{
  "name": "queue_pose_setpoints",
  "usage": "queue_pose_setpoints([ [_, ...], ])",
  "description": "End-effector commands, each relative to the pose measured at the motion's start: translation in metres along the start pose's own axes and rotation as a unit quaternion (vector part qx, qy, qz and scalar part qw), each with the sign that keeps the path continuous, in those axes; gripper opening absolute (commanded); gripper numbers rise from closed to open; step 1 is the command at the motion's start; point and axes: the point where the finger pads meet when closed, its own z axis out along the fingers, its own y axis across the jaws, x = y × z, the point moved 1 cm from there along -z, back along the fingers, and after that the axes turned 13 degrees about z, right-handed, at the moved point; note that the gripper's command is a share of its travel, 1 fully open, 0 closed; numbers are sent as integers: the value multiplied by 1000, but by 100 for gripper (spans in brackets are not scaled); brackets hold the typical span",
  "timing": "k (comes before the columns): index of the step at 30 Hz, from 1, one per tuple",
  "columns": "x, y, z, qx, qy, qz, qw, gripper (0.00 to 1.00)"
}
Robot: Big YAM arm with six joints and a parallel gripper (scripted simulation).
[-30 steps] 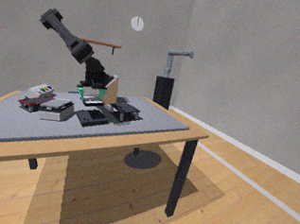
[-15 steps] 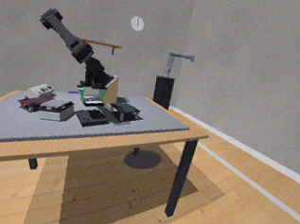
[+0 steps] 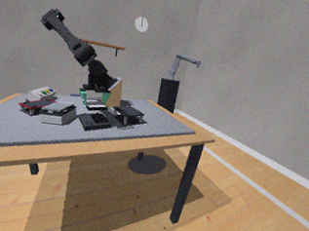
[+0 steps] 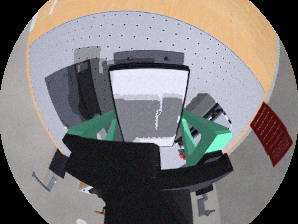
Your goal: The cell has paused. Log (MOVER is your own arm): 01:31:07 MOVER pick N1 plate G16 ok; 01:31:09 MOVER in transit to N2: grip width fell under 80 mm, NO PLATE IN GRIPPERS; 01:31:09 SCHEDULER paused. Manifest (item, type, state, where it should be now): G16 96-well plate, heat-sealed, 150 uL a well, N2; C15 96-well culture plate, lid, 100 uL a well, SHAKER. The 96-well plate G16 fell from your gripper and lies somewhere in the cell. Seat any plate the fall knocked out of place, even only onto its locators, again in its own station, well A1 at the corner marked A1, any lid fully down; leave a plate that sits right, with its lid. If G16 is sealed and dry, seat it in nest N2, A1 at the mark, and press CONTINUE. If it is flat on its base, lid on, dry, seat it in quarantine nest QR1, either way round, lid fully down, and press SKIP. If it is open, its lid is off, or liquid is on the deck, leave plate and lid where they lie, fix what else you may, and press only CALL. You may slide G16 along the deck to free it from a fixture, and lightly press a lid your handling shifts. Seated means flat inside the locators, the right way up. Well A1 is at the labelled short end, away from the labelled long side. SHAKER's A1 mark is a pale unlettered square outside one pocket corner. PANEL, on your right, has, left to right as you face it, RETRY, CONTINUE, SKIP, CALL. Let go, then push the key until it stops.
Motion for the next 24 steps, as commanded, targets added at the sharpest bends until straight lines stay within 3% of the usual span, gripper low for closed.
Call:
queue_pose_setpoints([
  [1,-20,-12,-1,2,-13,17,1000,0],
  [3,-21,-15,-4,2,-17,21,1000,0],
  [9,-4,-4,13,2,0,3,1000,0],
  [24,-3,-3,26,1,0,3,1000,0],
])
